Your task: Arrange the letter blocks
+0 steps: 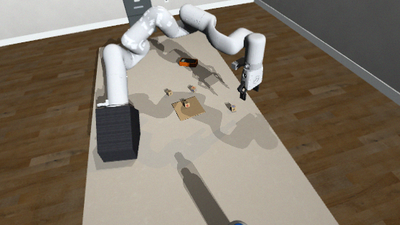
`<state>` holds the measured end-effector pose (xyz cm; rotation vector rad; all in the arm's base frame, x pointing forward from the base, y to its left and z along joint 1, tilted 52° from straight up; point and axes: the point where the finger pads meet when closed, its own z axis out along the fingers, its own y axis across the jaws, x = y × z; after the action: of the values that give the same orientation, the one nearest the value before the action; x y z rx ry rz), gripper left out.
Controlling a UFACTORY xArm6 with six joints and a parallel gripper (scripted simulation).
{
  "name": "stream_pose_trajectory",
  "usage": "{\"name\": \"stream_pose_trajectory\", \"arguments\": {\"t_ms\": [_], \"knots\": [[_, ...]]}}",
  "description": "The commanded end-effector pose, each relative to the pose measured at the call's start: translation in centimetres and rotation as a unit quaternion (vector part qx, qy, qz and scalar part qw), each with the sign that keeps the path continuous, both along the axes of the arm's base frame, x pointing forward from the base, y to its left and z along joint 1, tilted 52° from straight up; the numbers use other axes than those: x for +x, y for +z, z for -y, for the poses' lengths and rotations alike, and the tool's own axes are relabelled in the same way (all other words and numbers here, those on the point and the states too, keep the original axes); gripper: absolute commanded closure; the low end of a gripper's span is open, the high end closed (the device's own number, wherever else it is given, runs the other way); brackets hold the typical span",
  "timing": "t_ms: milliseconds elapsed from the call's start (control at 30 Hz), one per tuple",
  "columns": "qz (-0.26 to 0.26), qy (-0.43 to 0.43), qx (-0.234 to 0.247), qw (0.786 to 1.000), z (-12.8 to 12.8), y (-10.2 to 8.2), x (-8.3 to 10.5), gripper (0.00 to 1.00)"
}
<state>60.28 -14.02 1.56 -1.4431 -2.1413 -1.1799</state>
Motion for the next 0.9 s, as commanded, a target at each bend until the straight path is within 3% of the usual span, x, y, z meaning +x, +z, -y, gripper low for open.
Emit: {"name": "stream_pose_trajectory", "arguments": {"t_ms": [0,533,867], "knots": [[0.002,-0.001,-0.001,1.000,0.2,0.2,0.1,0.00],[-0.001,-0.004,-0.001,1.000,0.2,0.5,-0.2,0.00],[-0.035,-0.032,0.008,0.999,-0.8,4.3,-4.9,0.00]]}}
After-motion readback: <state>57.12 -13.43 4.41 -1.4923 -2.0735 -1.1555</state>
